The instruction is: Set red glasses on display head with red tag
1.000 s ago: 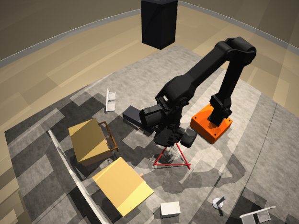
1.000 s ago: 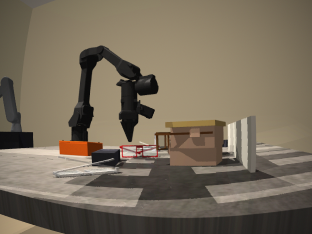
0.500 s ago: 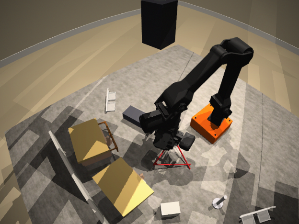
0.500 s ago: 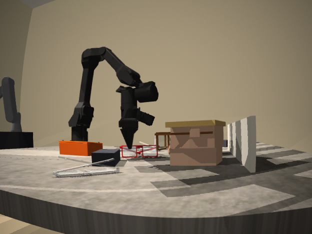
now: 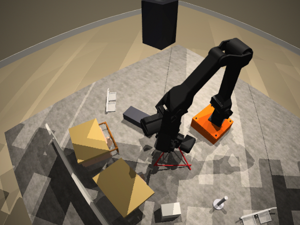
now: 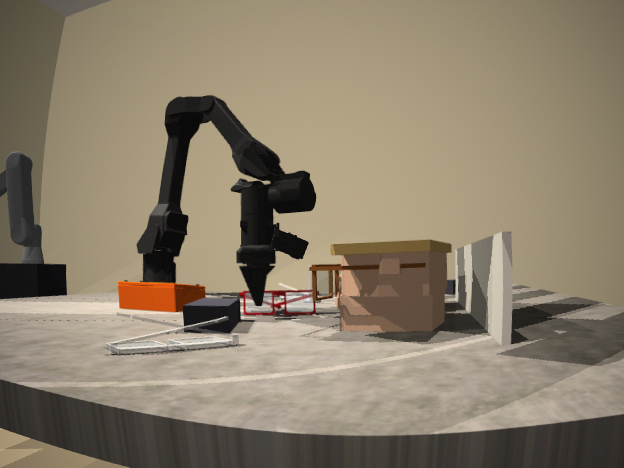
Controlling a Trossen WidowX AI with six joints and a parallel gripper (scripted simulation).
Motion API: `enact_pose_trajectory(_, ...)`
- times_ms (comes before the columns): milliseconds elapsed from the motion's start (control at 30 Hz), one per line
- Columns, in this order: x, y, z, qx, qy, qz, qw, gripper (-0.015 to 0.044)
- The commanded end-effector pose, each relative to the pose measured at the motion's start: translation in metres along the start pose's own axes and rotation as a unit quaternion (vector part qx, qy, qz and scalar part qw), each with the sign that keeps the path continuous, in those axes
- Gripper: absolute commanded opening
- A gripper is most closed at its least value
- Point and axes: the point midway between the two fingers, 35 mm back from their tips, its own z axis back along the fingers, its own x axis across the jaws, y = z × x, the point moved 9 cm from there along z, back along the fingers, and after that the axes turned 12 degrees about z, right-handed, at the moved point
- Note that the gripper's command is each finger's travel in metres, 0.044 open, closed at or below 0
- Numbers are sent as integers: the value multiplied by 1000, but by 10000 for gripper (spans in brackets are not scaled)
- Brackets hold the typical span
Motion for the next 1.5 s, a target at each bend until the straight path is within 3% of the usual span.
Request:
enact_pose_trajectory(0,3,0,-1,-1,-2,0,1000,120)
enact_pose_trajectory(700,2,0,0,0,0,2,1000,0)
enact_pose_trajectory(933,2,-1,3,0,0,2,1000,0)
enact_pose_trajectory(1467,-4,-5,86,-1,-1,1,1000,0)
